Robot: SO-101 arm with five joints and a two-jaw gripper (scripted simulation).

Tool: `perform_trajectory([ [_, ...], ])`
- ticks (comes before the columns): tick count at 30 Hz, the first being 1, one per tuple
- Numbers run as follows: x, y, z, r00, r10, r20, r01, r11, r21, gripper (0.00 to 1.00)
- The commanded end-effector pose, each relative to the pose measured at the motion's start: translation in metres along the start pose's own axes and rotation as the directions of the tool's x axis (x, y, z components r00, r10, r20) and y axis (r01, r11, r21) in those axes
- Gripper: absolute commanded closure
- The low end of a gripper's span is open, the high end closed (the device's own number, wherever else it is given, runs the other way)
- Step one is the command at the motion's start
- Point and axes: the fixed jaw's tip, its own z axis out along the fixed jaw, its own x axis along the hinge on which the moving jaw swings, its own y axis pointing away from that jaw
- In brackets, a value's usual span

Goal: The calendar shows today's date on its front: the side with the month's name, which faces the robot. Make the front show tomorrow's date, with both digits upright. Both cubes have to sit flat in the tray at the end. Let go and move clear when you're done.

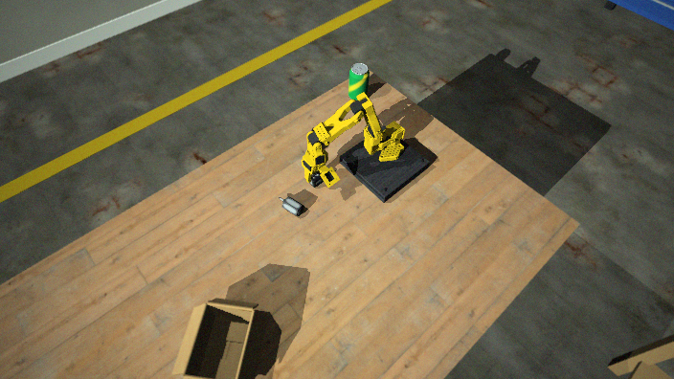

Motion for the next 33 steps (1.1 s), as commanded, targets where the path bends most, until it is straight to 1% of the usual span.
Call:
perform_trajectory([
  [1,-0.0041,0.0039,0.0049,1.000,-0.003,0.008,0.003,1.000,-0.023,1.00],
  [4,-0.0041,0.0039,0.0049,1.000,-0.003,0.008,0.003,1.000,-0.023,0.98],
  [12,-0.0041,0.0039,0.0049,1.000,-0.003,0.008,0.003,1.000,-0.023,0.83],
  [23,-0.0041,0.0039,0.0049,1.000,-0.003,0.008,0.003,1.000,-0.023,0.81],
  [33,-0.0041,0.0039,0.0049,1.000,-0.003,0.008,0.003,1.000,-0.023,0.73],
])
